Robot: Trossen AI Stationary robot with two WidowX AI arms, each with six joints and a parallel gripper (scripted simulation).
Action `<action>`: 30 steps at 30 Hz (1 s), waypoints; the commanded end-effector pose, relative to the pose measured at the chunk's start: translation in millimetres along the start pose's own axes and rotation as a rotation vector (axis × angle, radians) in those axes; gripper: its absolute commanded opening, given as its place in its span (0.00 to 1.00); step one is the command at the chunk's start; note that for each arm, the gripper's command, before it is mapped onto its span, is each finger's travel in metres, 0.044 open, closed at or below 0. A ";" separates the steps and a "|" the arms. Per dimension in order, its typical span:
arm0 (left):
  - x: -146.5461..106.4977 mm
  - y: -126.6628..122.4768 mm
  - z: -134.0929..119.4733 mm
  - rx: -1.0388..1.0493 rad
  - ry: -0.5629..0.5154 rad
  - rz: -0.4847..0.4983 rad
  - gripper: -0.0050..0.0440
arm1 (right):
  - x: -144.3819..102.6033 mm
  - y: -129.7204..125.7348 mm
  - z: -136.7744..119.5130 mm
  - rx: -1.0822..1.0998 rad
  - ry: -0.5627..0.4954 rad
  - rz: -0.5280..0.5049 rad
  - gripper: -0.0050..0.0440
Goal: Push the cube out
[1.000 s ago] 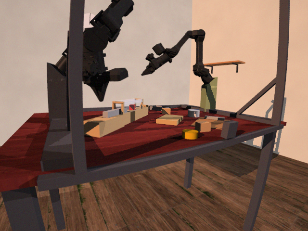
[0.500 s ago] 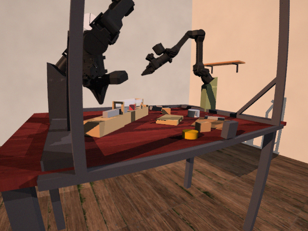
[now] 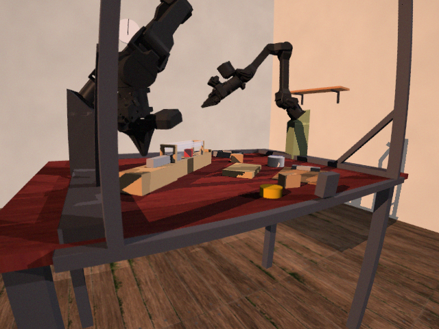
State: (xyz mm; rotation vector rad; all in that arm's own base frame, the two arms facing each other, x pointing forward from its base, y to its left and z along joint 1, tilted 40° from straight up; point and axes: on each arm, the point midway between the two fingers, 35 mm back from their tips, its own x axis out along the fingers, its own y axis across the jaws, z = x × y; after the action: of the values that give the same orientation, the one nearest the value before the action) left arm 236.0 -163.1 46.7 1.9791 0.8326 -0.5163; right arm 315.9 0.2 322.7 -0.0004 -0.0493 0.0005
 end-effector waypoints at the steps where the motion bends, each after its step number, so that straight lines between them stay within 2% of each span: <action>1: 4.0 0.4 0.8 0.002 -0.002 0.003 0.10 | -3.5 -0.2 11.0 0.001 -0.030 -0.001 0.92; 19: 23.6 -0.8 7.2 0.004 -0.004 0.001 0.10 | -3.5 -0.2 11.0 0.001 -0.030 -0.001 0.92; 30: 23.8 -0.7 6.2 0.004 -0.004 0.001 0.10 | -3.5 -0.2 11.0 0.001 -0.030 -0.001 0.92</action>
State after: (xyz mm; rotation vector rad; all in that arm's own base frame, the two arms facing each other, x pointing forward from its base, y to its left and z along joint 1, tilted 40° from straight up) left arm 250.9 -158.8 25.4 1.9874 0.8381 -0.5194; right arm 315.9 0.2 322.7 -0.0004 -0.0493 0.0005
